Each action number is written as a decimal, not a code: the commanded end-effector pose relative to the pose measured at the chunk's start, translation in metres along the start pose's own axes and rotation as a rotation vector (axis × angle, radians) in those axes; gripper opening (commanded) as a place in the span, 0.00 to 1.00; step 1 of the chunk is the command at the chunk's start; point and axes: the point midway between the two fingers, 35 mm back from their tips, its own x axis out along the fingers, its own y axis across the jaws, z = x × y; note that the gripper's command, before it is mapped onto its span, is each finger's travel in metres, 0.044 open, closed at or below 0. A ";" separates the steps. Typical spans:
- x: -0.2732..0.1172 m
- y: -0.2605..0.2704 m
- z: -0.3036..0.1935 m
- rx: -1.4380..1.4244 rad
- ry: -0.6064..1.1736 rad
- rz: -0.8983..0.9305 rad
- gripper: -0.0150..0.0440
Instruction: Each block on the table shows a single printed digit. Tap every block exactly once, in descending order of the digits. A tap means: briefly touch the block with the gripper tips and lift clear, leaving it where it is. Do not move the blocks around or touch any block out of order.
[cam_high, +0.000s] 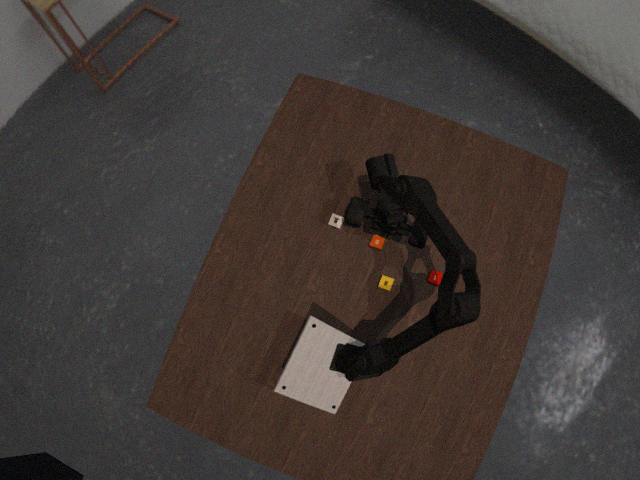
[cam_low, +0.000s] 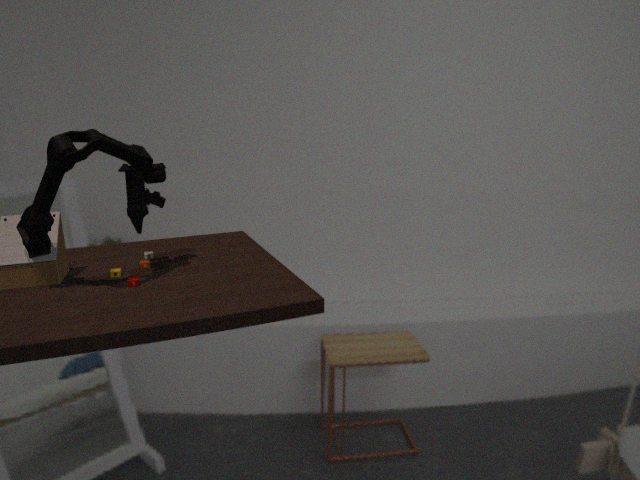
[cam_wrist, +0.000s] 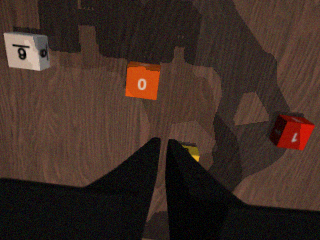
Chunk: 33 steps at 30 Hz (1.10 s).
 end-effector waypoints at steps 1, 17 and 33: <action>-0.002 0.018 0.005 0.026 -0.009 0.007 0.29; 0.079 0.017 0.005 0.027 -0.009 0.004 0.29; 0.102 0.017 0.006 0.027 -0.009 0.003 0.29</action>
